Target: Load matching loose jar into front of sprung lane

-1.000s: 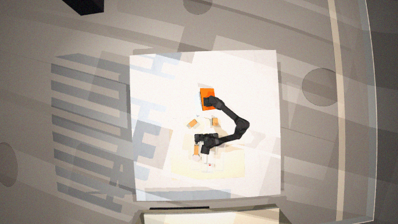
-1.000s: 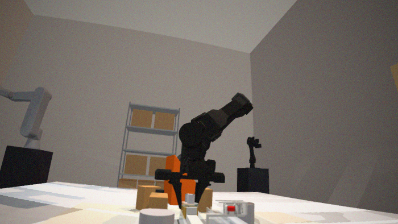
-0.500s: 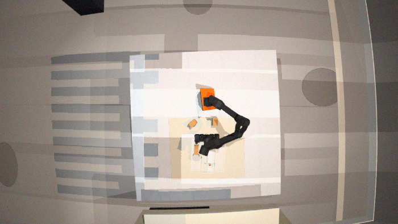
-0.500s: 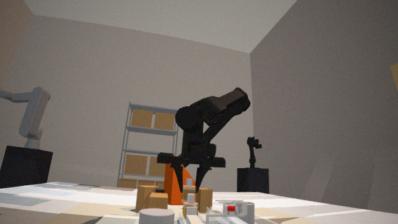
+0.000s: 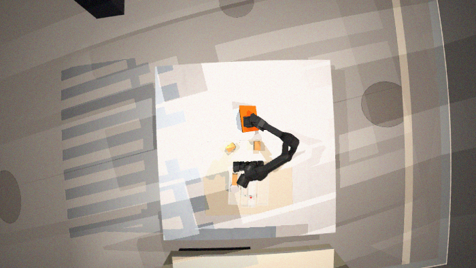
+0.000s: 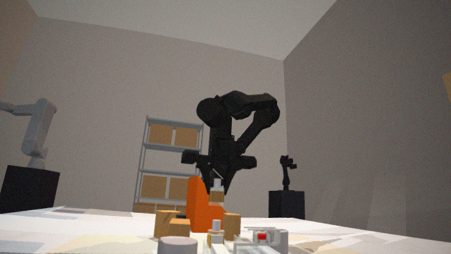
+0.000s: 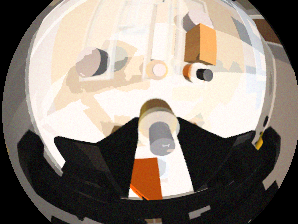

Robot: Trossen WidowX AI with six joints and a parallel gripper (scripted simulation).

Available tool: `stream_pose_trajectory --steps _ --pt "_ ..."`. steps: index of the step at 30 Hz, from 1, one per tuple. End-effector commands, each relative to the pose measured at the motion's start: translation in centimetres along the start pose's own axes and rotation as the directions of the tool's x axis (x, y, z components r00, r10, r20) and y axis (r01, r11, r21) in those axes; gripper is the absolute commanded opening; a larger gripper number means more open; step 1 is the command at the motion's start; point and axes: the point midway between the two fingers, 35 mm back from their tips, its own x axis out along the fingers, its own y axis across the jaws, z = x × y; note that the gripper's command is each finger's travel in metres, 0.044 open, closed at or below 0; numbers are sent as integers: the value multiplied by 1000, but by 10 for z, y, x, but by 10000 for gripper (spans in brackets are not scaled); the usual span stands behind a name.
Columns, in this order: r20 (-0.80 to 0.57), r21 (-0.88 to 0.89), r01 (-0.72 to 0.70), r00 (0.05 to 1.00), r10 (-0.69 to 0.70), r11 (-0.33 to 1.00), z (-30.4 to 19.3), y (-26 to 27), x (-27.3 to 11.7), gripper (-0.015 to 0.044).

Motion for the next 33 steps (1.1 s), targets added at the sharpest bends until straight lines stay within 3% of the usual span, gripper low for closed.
stream_pose_trajectory --steps 1,17,33 --pt "-6 30 -3 1000 3 1000 4 -2 18 0" --pt "-6 69 -6 1000 7 998 8 -3 68 0" --pt "-6 69 -6 1000 7 998 13 -3 69 0"
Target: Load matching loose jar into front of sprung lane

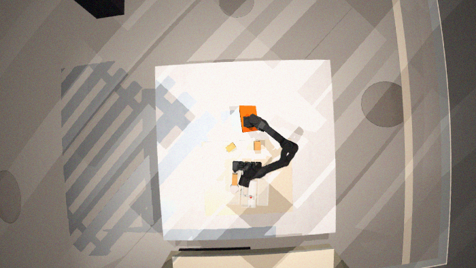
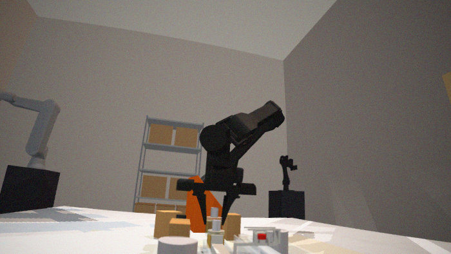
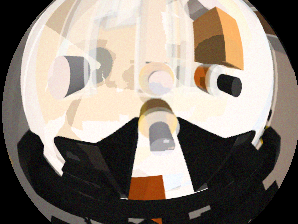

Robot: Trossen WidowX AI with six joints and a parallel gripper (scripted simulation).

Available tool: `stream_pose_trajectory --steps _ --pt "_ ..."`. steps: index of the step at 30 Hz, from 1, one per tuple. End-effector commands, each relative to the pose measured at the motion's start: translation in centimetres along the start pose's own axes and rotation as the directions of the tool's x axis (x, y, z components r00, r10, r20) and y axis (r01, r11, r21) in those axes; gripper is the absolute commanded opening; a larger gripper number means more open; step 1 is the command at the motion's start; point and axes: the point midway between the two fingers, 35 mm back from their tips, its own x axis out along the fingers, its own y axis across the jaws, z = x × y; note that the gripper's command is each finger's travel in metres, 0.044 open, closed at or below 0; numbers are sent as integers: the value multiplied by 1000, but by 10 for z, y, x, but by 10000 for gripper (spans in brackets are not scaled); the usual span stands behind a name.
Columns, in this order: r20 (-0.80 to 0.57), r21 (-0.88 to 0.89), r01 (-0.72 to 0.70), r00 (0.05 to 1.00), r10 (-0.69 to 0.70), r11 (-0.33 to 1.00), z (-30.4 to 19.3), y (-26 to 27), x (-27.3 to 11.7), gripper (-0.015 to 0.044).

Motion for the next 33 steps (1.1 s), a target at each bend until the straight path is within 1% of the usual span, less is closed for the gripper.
stream_pose_trajectory --steps 1,33 --pt "4 2 -5 1000 5 1000 3 1 0 0" --pt "5 1 -5 1000 5 1000 17 1 0 0"
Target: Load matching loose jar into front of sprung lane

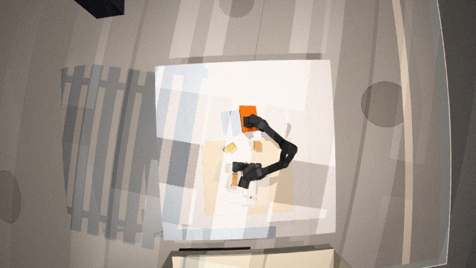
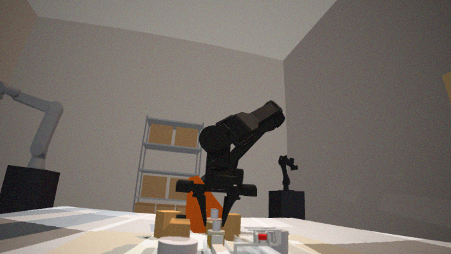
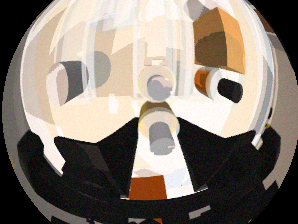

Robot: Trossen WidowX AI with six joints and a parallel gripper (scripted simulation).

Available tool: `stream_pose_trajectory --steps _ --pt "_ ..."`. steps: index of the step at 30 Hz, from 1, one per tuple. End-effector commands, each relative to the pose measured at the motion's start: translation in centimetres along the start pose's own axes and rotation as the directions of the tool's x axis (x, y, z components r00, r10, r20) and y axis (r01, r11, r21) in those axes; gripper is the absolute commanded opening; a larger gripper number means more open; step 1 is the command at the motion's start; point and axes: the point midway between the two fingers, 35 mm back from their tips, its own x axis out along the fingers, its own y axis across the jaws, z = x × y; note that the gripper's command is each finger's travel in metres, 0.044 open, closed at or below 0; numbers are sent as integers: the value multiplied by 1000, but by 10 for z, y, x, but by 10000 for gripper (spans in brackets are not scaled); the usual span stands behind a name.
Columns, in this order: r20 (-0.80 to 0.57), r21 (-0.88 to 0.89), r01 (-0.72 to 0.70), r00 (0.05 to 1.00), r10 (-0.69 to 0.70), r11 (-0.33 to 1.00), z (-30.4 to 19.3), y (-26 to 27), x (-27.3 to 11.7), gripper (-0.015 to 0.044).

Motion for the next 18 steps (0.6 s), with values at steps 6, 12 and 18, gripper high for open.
stream_pose_trajectory --steps 6,12,18 --pt "21 -15 -3 1000 3 1000 12 2 -2 0" --pt "21 -15 -3 1000 3 1000 14 2 -2 0" --pt "21 -15 -3 1000 3 1000 17 2 -2 0"
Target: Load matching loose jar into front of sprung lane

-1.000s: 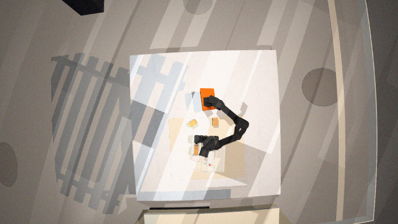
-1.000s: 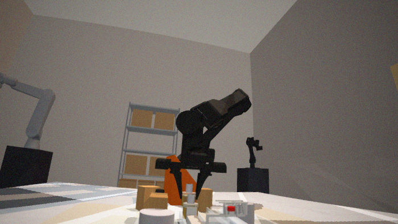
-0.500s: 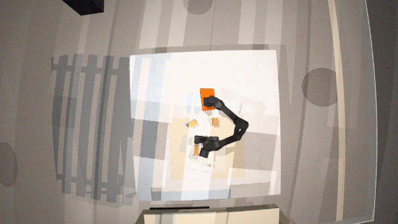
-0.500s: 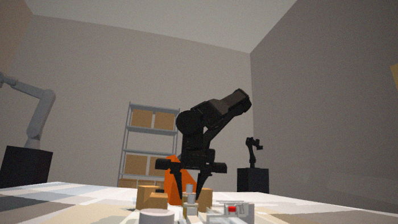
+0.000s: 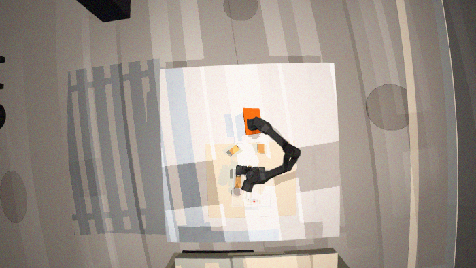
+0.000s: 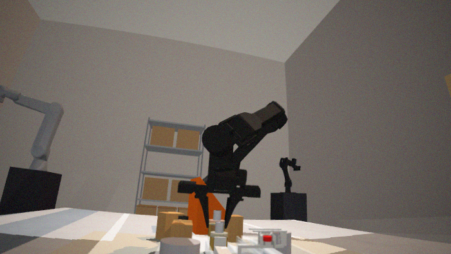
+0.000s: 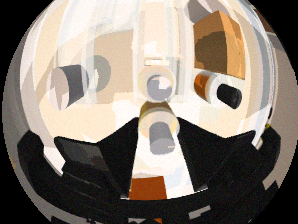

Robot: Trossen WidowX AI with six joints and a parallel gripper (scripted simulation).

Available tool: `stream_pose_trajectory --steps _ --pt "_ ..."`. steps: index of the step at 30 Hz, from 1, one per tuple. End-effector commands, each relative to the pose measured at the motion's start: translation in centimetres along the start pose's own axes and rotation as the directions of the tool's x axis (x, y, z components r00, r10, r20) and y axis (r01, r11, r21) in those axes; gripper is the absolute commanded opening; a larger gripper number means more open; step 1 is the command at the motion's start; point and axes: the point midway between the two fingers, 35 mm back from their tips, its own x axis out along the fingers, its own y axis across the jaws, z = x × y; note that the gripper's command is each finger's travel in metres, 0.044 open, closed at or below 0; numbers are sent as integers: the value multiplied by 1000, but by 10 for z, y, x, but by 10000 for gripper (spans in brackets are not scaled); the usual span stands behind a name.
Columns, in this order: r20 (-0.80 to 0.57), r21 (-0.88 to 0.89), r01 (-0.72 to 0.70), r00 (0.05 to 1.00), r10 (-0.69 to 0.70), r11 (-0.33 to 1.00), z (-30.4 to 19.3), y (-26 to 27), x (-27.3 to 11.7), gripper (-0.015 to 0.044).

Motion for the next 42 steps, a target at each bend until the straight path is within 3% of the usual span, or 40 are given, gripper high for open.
stream_pose_trajectory --steps 1,42 --pt "23 -17 -4 1000 4 1000 11 2 -2 0" --pt "23 -17 -4 1000 4 1000 27 4 -6 0"
